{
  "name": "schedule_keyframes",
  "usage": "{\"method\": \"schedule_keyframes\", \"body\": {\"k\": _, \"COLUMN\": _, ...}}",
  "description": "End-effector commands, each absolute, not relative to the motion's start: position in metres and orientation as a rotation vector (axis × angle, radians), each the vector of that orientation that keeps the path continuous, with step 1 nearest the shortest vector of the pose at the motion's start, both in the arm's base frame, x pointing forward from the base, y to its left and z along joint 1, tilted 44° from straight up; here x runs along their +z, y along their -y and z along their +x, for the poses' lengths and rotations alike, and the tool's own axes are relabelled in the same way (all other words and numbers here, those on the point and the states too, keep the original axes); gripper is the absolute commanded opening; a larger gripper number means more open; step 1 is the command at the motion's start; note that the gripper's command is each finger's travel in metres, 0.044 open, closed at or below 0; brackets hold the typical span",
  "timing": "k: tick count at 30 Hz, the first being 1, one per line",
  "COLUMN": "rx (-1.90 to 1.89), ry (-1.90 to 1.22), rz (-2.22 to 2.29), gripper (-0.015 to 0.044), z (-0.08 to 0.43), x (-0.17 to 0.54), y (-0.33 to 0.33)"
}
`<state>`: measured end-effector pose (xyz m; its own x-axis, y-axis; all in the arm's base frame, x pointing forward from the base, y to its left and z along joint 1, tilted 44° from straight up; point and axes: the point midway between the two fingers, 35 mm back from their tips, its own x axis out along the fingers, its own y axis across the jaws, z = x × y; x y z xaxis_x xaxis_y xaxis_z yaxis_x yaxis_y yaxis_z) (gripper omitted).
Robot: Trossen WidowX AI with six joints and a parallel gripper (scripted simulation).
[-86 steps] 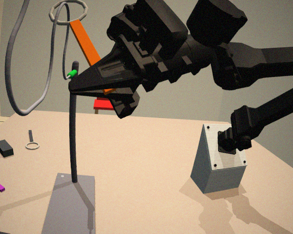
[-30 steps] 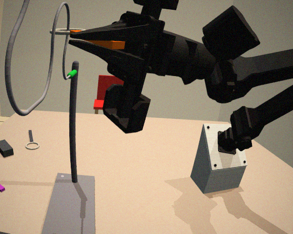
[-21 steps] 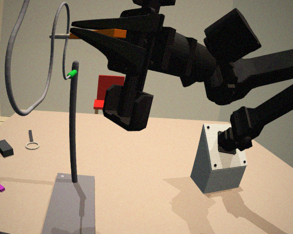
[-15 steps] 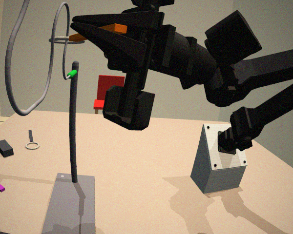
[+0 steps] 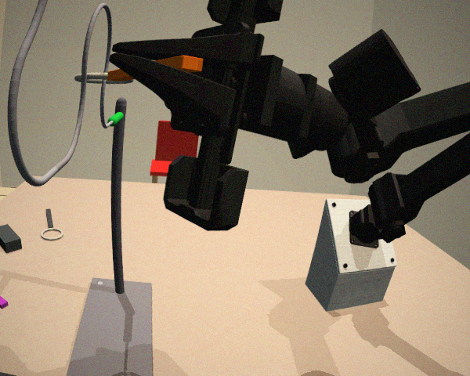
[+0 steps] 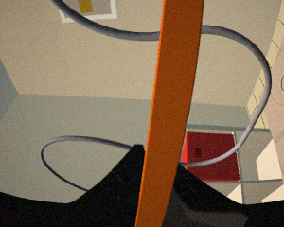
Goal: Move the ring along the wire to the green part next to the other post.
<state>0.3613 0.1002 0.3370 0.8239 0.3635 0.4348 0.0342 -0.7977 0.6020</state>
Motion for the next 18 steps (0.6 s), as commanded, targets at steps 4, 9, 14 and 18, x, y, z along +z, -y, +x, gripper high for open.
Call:
{"method": "schedule_keyframes", "body": {"k": 4, "rx": 0.708, "ry": -0.312, "rz": 2.320, "gripper": -0.0150, "z": 0.360, "x": 0.321, "y": -0.113}}
{"method": "schedule_keyframes", "body": {"k": 9, "rx": 0.701, "ry": -0.329, "rz": 2.247, "gripper": -0.0150, "z": 0.359, "x": 0.312, "y": -0.121}}
{"method": "schedule_keyframes", "body": {"k": 14, "rx": 0.693, "ry": -0.346, "rz": 2.171, "gripper": -0.0150, "z": 0.357, "x": 0.302, "y": -0.128}}
{"method": "schedule_keyframes", "body": {"k": 18, "rx": 0.686, "ry": -0.360, "rz": 2.106, "gripper": -0.0150, "z": 0.356, "x": 0.294, "y": -0.134}}
